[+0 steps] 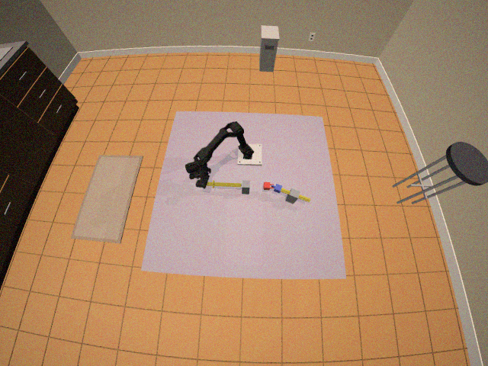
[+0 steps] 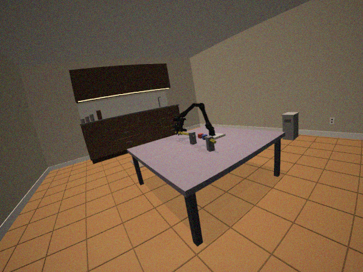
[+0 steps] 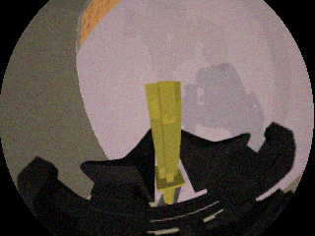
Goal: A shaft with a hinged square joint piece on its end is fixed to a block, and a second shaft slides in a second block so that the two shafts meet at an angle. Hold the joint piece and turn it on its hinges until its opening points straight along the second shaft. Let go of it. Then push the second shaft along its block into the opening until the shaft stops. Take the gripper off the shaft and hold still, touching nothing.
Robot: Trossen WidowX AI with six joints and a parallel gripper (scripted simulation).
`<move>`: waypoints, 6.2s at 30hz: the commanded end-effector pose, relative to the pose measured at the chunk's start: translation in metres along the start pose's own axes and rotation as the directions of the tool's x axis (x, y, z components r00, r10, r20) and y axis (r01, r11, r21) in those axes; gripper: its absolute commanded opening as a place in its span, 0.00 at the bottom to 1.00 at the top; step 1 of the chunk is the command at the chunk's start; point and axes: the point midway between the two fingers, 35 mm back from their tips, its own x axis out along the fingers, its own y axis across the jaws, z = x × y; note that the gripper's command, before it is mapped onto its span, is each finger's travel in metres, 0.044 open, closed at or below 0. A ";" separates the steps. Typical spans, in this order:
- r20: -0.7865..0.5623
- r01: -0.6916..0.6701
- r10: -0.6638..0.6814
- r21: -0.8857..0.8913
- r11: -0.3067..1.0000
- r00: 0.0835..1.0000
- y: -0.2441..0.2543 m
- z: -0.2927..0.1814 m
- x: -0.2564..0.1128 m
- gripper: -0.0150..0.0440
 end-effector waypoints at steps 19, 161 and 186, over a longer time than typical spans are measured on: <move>-0.013 0.433 -0.433 -0.011 0.901 0.901 0.000 -0.019 0.005 0.25; 0.001 0.498 -0.498 -0.025 0.867 0.867 -0.001 -0.186 -0.002 0.46; -0.010 0.496 -0.496 -0.025 0.868 0.868 0.008 -0.185 -0.018 1.00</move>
